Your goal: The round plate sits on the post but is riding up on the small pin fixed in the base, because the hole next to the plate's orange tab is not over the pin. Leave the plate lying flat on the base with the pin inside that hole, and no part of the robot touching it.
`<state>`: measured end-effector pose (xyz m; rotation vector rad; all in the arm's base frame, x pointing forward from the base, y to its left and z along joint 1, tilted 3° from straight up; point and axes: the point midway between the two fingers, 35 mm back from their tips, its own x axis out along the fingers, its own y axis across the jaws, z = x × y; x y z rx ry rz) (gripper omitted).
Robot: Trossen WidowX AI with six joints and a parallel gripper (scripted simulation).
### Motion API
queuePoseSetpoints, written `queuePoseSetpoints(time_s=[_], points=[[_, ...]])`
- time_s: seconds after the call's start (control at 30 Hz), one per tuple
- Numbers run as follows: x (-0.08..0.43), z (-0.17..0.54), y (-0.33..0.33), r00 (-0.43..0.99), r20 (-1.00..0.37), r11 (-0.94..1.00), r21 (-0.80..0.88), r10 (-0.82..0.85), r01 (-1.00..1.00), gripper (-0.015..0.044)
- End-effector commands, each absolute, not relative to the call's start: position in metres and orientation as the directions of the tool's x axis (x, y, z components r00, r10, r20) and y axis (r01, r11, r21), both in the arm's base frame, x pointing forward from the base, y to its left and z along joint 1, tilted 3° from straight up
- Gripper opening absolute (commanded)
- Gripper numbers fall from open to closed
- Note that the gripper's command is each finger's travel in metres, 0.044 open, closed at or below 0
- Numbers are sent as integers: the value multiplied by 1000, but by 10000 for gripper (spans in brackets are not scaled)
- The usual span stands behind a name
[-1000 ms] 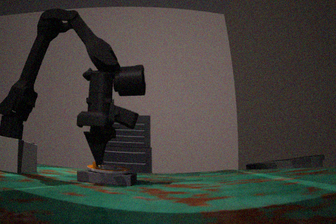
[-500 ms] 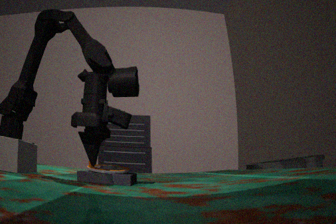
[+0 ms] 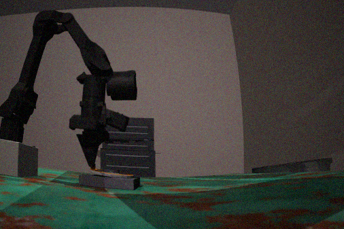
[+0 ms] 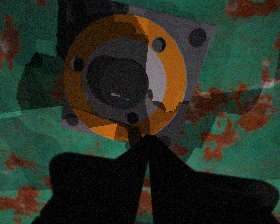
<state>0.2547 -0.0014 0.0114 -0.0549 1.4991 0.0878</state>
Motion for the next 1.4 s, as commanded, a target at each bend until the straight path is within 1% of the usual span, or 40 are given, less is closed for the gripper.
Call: queuePoseSetpoints(time_s=[0.0, 0.9, 1.23, 1.33, 1.37], points=[[250, 12, 4, 68, -997, 996, 24, 30, -91, 0], [244, 11, 20, 67, -997, 996, 25, 32, -91, 0], [238, 52, 17, 67, -997, 996, 25, 31, -91, 0], [238, 55, 16, 67, -997, 996, 25, 31, -91, 0], [239, 46, 17, 61, -998, 996, 21, 27, -89, 0]])
